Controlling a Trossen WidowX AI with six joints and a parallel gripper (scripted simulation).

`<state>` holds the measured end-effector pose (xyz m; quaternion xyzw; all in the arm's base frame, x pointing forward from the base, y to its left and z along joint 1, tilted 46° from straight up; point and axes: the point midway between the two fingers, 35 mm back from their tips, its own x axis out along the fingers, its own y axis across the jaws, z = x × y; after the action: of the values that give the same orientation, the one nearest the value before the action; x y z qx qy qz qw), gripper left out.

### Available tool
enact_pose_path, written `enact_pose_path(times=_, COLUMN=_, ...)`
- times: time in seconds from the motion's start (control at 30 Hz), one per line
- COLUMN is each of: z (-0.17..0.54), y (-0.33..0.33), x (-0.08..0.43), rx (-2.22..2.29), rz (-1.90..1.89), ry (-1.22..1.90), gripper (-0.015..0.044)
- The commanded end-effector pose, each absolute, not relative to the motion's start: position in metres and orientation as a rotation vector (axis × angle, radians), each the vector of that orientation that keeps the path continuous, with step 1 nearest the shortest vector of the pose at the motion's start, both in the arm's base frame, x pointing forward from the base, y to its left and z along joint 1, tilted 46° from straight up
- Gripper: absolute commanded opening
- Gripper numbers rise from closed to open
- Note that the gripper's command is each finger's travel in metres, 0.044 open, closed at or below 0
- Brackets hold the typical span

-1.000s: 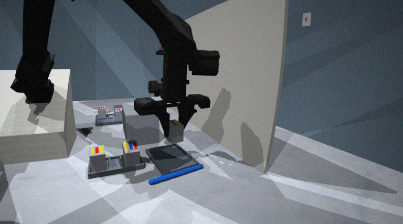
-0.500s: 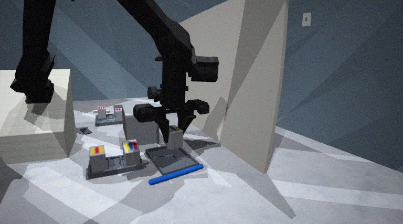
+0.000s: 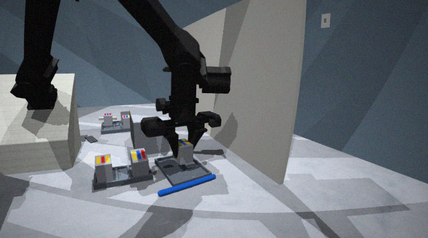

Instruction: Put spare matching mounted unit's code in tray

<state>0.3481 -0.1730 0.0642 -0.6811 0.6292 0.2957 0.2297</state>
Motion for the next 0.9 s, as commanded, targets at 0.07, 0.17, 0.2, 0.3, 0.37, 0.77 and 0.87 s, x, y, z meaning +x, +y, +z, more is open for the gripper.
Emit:
enact_pose_path(times=0.07, z=0.0593, y=-0.1771, x=0.3466, rx=-1.876, rz=0.821, ry=1.729, gripper=0.0)
enact_pose_path(times=0.17, z=0.0574, y=-0.1794, x=0.346, rx=-1.877, rz=0.82, ry=1.73, gripper=0.0)
enact_pose_path(times=0.2, z=0.0568, y=-0.1801, x=0.3458, rx=-1.877, rz=0.82, ry=1.731, gripper=0.0)
enact_pose_path(times=0.3, z=0.055, y=-0.1824, x=0.3452, rx=-1.878, rz=0.82, ry=1.731, gripper=0.0)
enact_pose_path(times=0.37, z=0.0539, y=-0.1838, x=0.3448, rx=-1.878, rz=0.819, ry=1.732, gripper=0.0)
enact_pose_path(times=0.77, z=0.0562, y=-0.1828, x=0.3455, rx=-1.877, rz=0.811, ry=1.735, gripper=0.0289)
enact_pose_path(times=0.87, z=0.0562, y=-0.1828, x=0.3455, rx=-1.877, rz=0.811, ry=1.735, gripper=0.0367)
